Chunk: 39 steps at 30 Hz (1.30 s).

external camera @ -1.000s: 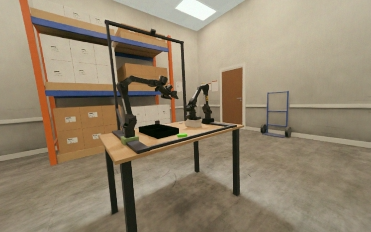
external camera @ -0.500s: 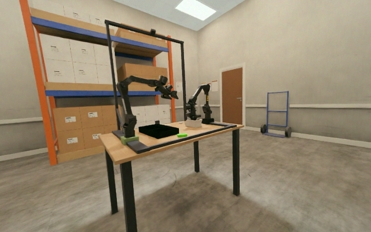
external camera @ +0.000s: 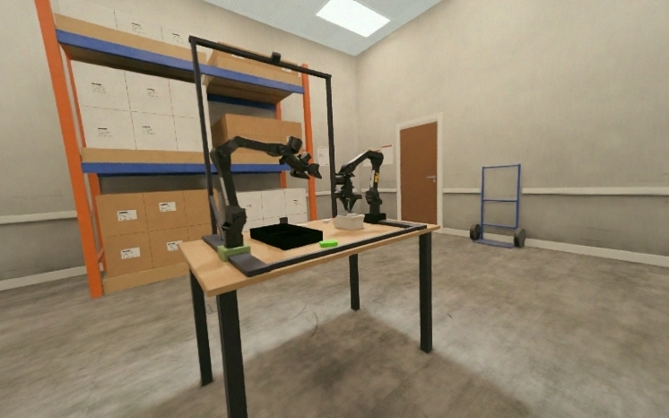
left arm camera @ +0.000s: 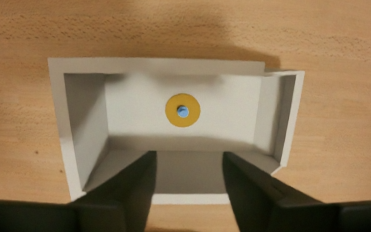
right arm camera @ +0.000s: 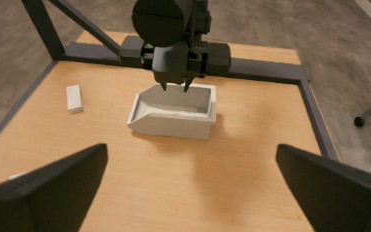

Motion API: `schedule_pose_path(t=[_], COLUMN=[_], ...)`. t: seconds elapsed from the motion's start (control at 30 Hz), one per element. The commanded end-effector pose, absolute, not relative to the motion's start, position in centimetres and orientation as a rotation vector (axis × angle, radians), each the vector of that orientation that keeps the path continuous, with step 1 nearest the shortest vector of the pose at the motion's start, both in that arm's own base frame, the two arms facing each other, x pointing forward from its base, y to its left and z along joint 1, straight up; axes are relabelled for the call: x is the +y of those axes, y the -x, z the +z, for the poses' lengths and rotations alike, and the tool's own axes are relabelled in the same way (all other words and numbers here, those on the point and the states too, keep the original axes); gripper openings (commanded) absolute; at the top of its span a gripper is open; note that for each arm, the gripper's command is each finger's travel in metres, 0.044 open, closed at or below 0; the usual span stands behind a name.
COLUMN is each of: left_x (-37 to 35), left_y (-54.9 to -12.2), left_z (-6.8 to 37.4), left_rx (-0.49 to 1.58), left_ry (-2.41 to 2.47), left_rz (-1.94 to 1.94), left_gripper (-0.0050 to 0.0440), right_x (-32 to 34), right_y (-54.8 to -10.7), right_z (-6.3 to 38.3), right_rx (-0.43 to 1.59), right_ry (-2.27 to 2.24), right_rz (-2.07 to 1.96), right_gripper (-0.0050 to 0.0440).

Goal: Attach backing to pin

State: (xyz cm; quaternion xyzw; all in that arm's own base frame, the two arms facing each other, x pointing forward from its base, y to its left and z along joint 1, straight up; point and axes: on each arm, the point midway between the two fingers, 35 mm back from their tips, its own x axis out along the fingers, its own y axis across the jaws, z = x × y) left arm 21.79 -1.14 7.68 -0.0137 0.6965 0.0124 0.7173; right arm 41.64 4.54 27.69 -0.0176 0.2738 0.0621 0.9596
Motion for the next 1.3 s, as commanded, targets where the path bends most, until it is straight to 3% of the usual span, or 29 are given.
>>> schedule_pose_path(t=[0.0,0.27,0.67,1.27], left_x=[-1.2,-1.6,-1.7,-1.8], left_y=[-21.5,-19.9,-19.0,-19.2], left_z=[8.6,9.3,9.6,9.8], left_rx=[1.501,1.331,1.207,1.207], left_ry=[0.018,-0.013,-0.031,-0.025], left_rz=[0.02,-0.016,-0.04,-0.039], left_gripper=[0.0258,0.044,0.044,0.044], right_x=[4.5,4.5,4.5,4.5], right_y=[-41.5,-41.5,-41.5,-41.5], right_z=[28.4,28.4,28.4,28.4], right_rx=[0.536,0.536,0.536,0.536], right_ry=[0.035,0.035,0.035,0.035], right_rz=[0.126,0.126,0.126,0.126], right_gripper=[0.044,0.044,0.044,0.044])
